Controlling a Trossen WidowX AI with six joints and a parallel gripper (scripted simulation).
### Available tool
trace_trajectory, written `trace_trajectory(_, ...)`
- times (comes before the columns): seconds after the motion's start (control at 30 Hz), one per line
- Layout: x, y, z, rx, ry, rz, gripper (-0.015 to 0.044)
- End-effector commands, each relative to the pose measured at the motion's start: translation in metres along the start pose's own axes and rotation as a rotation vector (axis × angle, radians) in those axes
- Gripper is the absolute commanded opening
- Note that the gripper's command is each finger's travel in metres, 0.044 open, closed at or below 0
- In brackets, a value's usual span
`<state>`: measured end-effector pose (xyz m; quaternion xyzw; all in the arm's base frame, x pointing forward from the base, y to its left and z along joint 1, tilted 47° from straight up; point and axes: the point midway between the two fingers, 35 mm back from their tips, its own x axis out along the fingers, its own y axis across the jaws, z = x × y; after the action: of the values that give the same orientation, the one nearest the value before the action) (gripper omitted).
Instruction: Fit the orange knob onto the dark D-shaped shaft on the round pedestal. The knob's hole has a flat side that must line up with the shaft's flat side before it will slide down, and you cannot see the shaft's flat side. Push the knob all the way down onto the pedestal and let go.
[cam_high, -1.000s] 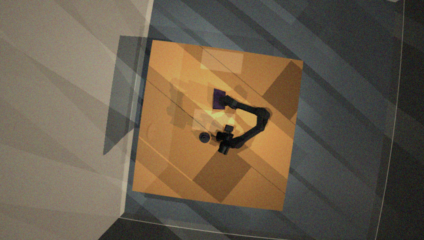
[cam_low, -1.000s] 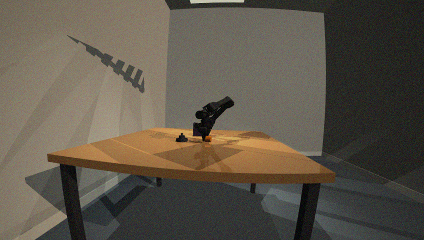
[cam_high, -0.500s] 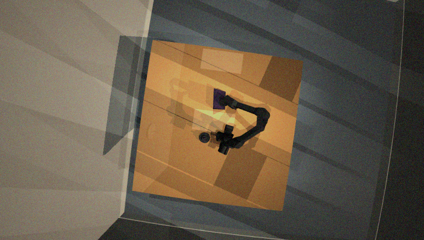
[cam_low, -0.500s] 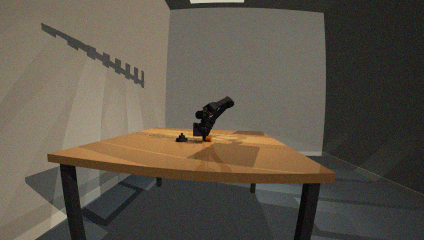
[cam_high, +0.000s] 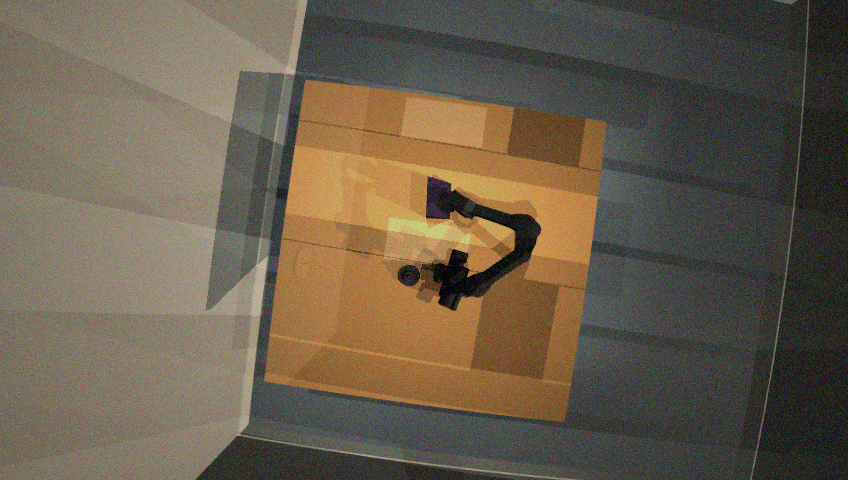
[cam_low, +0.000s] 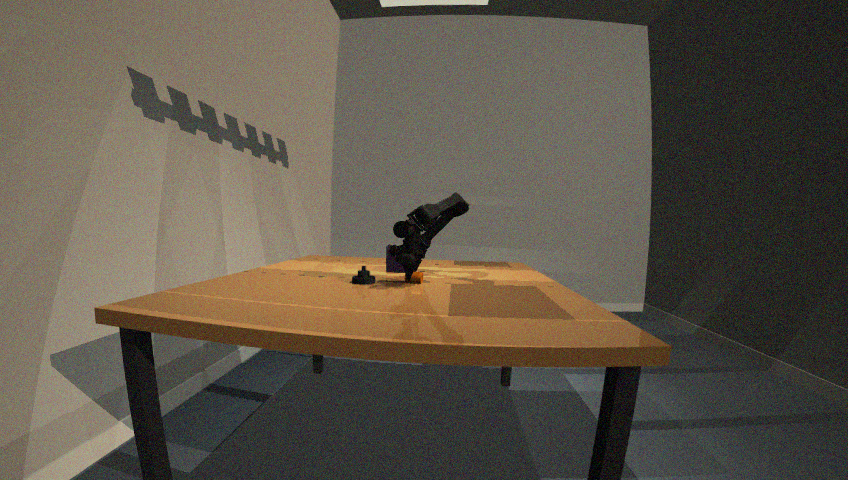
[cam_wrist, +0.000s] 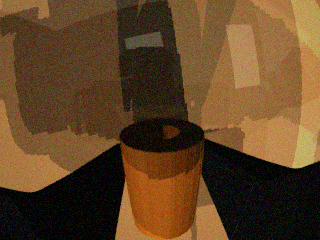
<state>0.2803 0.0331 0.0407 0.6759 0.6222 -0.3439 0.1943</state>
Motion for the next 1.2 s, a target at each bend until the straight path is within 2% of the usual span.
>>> trace_trajectory(0.0, -0.003, 0.000, -0.004, -0.004, -0.069, -0.001, 0.0180)
trace_trajectory(1.17, -0.019, 0.000, -0.038, -0.005, -0.637, 0.001, 0.0180)
